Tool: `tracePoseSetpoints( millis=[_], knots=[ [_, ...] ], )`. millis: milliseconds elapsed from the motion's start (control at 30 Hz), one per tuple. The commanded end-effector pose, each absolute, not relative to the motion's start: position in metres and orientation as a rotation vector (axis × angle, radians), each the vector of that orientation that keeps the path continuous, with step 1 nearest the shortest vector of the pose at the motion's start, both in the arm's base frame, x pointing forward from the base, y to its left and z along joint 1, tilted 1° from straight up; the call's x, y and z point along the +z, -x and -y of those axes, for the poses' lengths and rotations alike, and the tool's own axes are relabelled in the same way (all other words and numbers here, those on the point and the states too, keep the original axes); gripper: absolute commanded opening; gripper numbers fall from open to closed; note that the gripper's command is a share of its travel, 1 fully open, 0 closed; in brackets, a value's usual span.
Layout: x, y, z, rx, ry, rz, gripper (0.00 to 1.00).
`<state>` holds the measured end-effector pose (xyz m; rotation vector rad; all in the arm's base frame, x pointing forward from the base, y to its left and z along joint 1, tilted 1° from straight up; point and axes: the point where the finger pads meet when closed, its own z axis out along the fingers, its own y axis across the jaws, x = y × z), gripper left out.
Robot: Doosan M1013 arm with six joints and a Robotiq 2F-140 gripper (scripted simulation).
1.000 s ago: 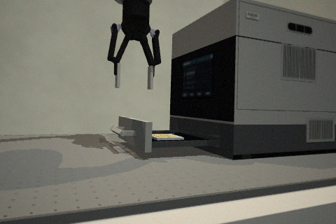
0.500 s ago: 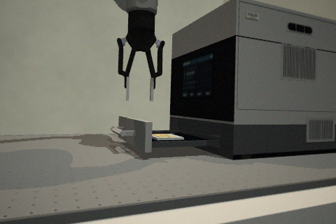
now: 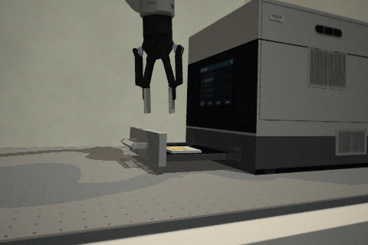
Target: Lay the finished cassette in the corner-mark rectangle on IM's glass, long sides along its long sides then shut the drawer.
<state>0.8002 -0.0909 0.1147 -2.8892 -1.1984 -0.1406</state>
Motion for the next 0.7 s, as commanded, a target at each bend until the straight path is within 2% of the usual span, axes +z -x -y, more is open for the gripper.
tracePoseSetpoints(
  millis=[0, 667],
  knots=[
    [0.1135, -0.7986, 0.091, -0.166, 2.973, 0.984, 0.46],
    [0.1135, -0.7986, 0.091, -0.258, 3.127, 0.064, 0.46]
  ],
)
